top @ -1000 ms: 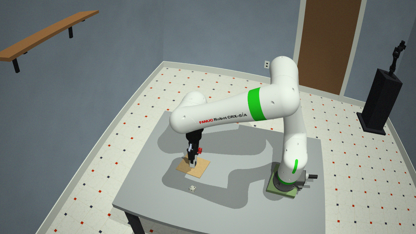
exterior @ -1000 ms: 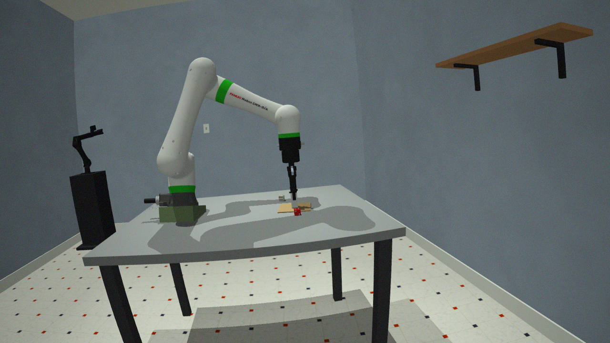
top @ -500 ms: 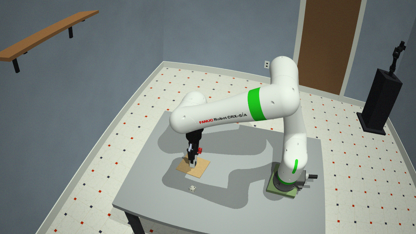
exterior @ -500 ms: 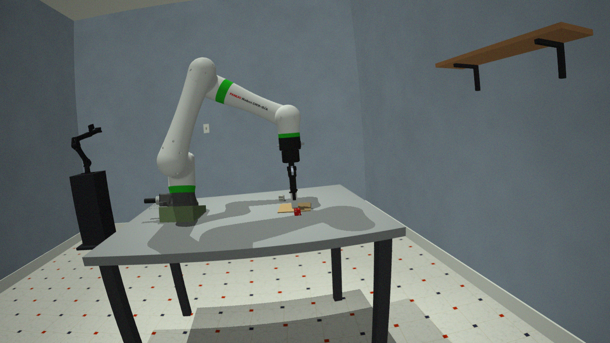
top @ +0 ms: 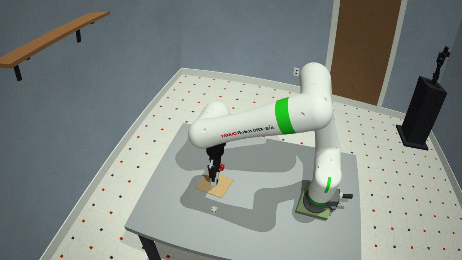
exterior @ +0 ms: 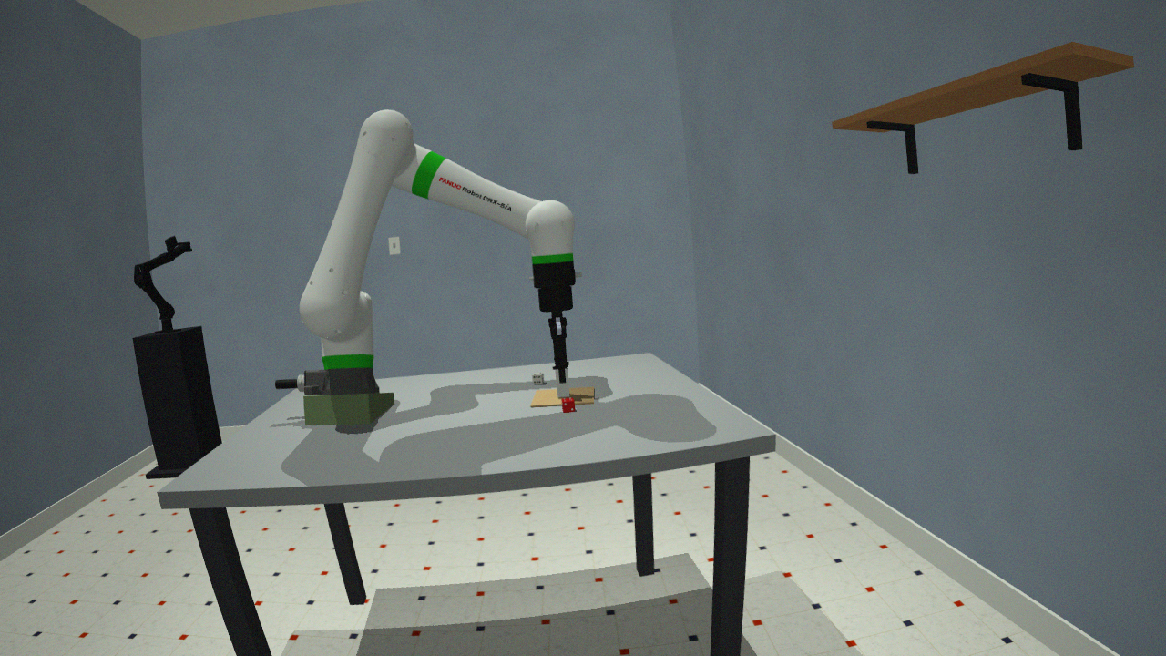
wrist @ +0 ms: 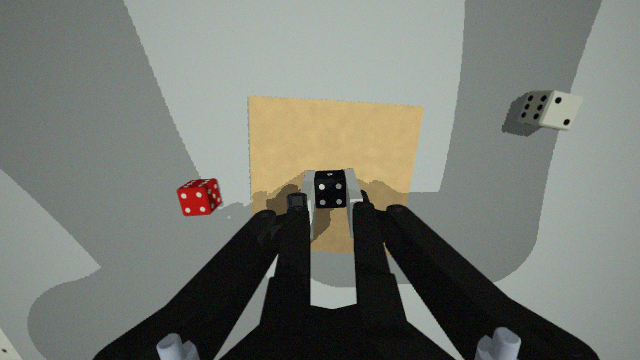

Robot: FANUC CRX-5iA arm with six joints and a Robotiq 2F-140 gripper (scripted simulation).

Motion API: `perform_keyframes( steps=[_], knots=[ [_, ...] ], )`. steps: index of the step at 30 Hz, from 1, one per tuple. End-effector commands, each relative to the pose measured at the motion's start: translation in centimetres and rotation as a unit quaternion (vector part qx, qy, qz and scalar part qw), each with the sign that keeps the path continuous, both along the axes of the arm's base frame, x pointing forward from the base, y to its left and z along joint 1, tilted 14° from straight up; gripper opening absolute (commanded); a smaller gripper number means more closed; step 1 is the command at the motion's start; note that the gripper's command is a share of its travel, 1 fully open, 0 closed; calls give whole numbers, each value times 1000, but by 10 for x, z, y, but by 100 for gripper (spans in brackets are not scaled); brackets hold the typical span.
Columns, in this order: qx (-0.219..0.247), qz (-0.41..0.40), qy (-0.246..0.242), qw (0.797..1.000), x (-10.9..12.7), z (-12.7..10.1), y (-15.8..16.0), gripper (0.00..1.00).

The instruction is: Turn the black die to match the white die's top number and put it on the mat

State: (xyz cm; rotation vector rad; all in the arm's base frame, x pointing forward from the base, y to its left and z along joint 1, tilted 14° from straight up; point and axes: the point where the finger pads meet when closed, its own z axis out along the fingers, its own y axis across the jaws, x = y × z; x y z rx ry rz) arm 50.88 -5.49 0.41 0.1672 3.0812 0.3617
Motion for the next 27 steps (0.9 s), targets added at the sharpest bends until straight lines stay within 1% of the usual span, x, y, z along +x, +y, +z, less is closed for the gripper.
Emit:
perform_keyframes(
  steps=[1, 24, 25, 27],
  knots=[
    [0, 0, 0, 1000, 0, 0, 0, 13],
    [0, 0, 0, 1000, 0, 0, 0, 13],
    [0, 0, 0, 1000, 0, 0, 0, 15],
    [0, 0, 0, 1000, 0, 0, 0, 15]
  ],
)
